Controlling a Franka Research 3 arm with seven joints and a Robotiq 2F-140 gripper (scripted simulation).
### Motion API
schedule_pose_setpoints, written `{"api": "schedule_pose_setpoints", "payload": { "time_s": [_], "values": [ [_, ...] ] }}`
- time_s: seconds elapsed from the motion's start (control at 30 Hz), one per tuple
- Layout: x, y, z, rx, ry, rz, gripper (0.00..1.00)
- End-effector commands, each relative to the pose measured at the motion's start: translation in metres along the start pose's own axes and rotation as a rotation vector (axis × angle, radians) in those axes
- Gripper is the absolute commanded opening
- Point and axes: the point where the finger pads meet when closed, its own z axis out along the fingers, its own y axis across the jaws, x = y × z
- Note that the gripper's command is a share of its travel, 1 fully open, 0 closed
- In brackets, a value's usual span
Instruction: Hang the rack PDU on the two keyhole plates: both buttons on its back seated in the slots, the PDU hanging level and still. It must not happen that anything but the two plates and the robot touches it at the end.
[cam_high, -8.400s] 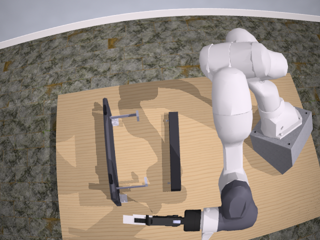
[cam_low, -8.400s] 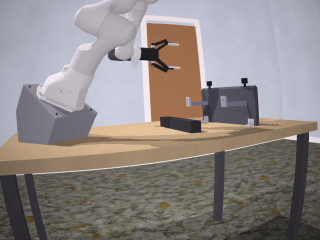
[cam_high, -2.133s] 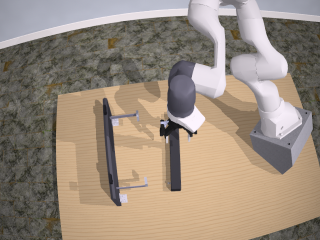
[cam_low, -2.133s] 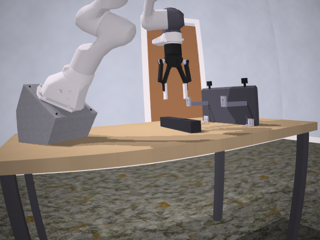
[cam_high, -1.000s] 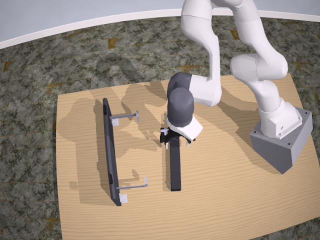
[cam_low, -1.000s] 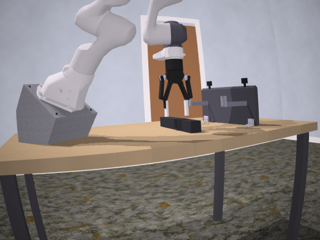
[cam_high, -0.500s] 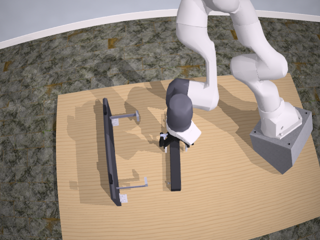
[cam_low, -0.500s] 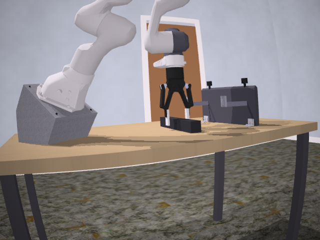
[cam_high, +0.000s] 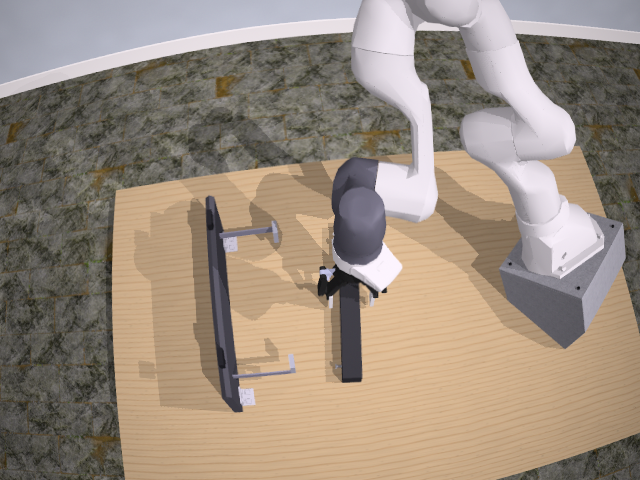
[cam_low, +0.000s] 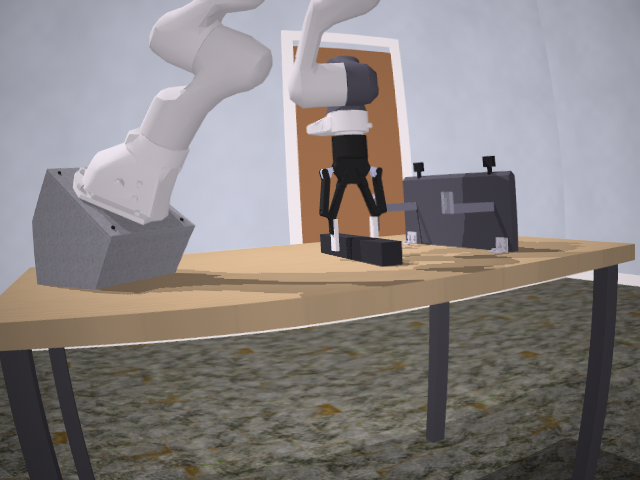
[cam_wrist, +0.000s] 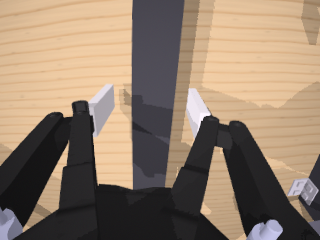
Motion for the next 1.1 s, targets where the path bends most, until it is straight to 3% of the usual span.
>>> {"api": "schedule_pose_setpoints", "payload": {
  "time_s": [0.0,0.47,0.5,1.07],
  "values": [
    [0.0016,0.0015,-0.0005,-0.004,0.004,0.010,0.55],
    [0.0016,0.0015,-0.0005,-0.004,0.004,0.010,0.55],
    [0.0016,0.0015,-0.0005,-0.004,0.004,0.010,0.00],
    [0.0016,0.0015,-0.0005,-0.004,0.004,0.010,0.00]
  ]
}}
